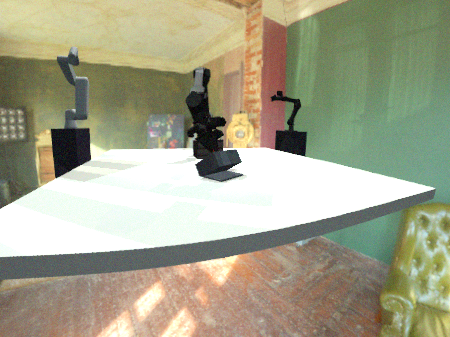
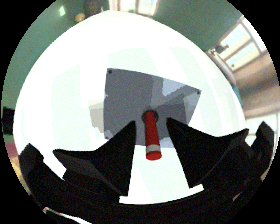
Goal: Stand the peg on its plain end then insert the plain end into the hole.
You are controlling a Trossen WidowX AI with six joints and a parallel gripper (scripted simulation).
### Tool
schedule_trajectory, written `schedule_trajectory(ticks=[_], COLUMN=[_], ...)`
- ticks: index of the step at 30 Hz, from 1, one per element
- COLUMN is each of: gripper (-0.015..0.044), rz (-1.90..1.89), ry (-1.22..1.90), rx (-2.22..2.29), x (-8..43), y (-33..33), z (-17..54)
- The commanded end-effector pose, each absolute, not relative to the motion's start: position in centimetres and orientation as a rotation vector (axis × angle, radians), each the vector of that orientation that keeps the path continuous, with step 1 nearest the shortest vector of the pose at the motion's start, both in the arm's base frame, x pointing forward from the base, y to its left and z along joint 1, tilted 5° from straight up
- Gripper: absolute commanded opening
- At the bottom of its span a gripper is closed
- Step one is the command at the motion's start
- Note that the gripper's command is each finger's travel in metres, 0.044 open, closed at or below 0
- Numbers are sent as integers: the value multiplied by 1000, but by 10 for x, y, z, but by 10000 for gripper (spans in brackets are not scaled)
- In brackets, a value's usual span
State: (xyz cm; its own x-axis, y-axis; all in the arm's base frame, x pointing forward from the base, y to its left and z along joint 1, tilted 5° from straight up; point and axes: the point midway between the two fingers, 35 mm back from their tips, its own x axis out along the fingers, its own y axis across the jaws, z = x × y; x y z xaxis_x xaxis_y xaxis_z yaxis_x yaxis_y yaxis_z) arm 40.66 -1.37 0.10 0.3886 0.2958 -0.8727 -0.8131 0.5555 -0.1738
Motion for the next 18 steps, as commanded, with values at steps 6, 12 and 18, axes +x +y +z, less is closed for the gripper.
schedule_trajectory(ticks=[6, 12, 18], gripper=[394, 440, 440], rz=[774, 774, 773], ry=[913, 915, 918], rx=[-665, -664, -662], x=[406, 403, 400], y=[-14, -18, -22], z=[3, 12, 22])
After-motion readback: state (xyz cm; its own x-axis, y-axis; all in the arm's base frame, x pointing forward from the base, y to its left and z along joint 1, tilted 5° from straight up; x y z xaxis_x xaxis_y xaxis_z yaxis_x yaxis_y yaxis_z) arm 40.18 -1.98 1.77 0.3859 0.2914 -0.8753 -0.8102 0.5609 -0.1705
